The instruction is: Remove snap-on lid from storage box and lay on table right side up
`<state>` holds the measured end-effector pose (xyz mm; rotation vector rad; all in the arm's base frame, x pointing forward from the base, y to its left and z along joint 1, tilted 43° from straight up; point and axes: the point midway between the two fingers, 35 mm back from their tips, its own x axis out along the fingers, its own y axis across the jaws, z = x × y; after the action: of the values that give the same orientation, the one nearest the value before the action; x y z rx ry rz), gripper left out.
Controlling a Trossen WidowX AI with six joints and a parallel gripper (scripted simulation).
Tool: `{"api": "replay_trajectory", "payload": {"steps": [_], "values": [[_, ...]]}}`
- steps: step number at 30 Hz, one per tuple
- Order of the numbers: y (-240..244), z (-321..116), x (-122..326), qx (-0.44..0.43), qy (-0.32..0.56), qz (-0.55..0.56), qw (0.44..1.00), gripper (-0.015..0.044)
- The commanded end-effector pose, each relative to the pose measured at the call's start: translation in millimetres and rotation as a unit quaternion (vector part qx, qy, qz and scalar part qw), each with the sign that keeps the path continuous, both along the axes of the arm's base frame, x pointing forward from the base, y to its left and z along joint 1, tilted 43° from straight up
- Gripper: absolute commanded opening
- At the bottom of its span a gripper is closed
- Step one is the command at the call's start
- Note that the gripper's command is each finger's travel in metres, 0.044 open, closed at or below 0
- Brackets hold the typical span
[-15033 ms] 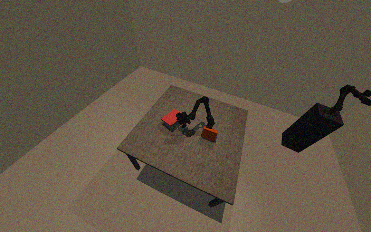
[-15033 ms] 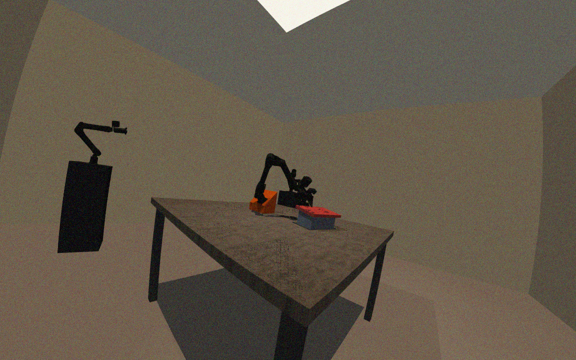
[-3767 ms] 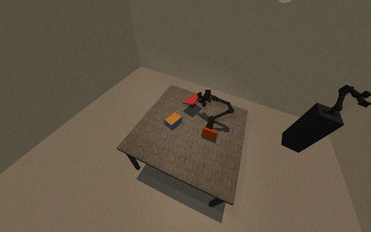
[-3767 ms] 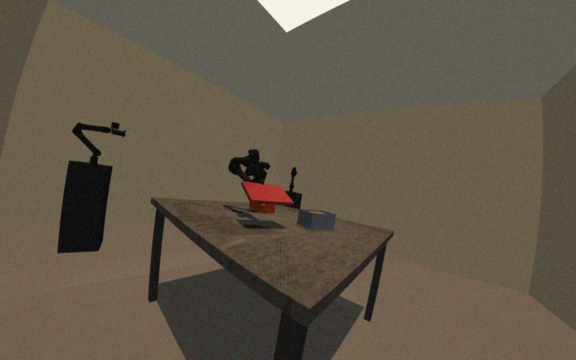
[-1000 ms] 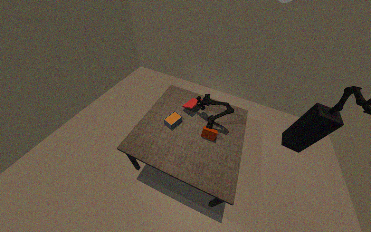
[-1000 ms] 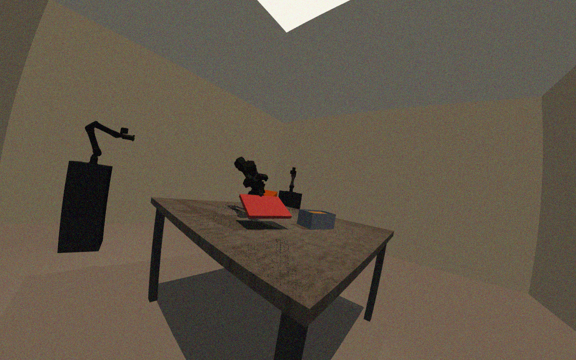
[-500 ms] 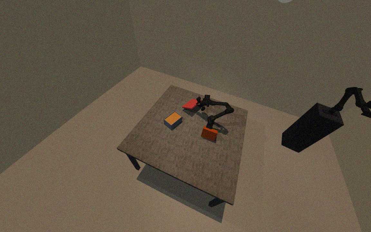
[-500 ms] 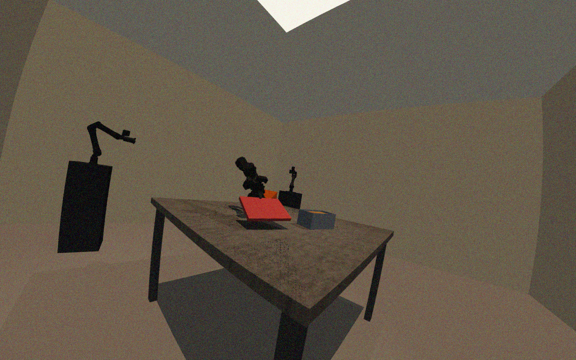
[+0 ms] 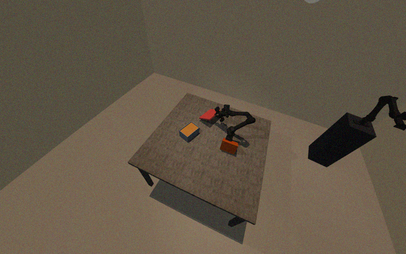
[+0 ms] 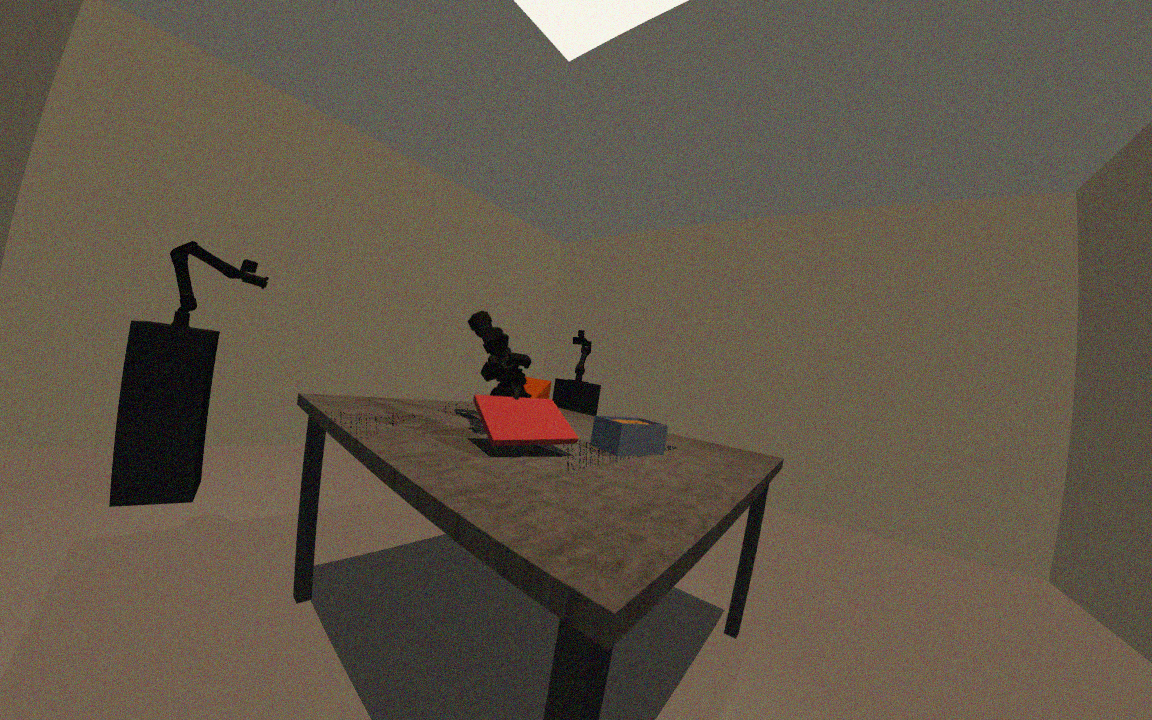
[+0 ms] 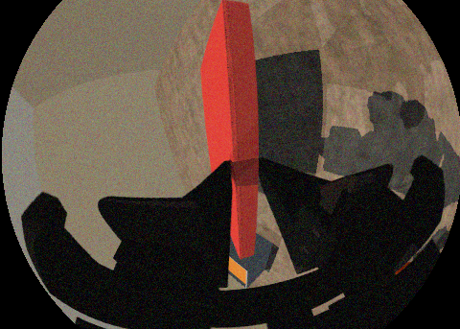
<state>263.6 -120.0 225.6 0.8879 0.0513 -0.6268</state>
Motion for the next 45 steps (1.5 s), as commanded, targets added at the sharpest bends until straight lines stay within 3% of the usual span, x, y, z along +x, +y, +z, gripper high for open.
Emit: {"api": "replay_trajectory", "payload": {"steps": [1,45], "values": [[0,-1,2,-0.002,-0.002,0.006,1.000,0.0000],[-24,-26,6,-0.003,-0.002,0.006,1.000,0.0000]]}}
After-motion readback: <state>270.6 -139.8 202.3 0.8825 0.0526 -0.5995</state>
